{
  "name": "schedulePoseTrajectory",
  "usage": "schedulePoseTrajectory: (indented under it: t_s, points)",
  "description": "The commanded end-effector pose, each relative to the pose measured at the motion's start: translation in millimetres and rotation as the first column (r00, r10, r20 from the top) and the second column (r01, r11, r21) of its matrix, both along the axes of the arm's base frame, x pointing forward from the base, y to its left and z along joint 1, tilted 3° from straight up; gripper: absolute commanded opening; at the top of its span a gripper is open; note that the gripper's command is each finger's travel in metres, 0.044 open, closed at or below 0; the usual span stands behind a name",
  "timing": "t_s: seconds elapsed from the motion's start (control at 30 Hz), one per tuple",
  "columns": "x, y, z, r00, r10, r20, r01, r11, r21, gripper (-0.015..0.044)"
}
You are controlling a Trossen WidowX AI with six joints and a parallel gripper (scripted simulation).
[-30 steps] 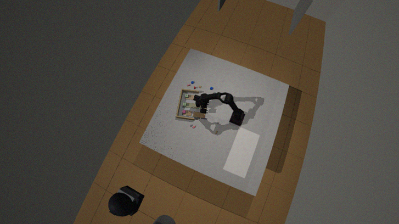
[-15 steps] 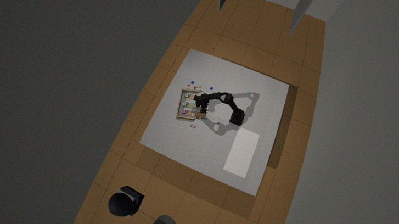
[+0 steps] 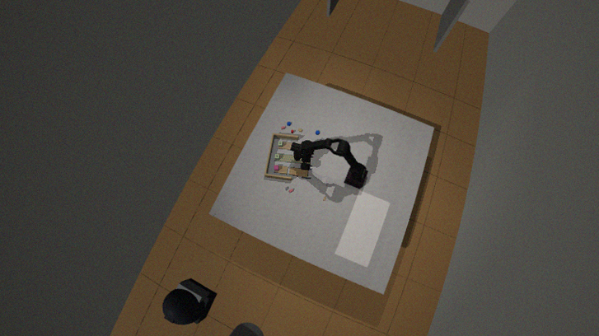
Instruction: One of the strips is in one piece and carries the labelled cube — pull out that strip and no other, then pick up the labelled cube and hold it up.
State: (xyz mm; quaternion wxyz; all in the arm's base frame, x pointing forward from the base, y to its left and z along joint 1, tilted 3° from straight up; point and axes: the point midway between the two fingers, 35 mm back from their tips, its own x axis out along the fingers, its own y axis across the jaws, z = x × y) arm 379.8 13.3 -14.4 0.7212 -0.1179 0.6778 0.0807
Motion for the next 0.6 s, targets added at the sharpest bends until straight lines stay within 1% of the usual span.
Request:
schedulePoseTrajectory:
  t_s: [0.0, 0.57]
  points:
    - [0.6, 0.3, -0.9, 1.000, 0.005, 0.002, -0.005, 1.000, 0.003, 0.0000]
    - [-4.4, -1.3, -2.5, 1.000, 0.005, 0.002, -0.005, 1.000, 0.003, 0.0000]
